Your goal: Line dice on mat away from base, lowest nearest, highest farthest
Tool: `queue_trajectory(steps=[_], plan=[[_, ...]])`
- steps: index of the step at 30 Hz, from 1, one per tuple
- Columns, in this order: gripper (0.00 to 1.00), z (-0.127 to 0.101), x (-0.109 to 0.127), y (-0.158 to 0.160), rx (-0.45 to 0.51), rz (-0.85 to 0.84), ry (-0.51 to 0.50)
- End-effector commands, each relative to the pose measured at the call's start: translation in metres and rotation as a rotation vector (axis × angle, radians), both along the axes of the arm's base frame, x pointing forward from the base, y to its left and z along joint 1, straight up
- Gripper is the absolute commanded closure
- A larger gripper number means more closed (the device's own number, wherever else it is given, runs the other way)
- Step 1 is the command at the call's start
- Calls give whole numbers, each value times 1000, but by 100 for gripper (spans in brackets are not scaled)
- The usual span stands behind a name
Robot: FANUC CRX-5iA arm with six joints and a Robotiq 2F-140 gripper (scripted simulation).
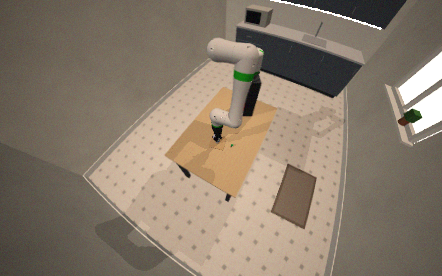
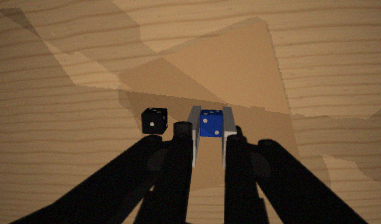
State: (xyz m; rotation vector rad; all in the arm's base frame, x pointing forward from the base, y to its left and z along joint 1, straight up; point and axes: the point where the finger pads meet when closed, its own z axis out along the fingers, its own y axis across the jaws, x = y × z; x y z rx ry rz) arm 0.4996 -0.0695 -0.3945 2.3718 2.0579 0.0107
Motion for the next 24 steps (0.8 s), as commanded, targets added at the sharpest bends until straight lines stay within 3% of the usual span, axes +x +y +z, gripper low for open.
queue_trajectory(steps=[1,8,24], plan=[[91,0,0,0,0,0,0],[91,0,0,0,0,0,0],[79,0,0,0,0,0,0]])
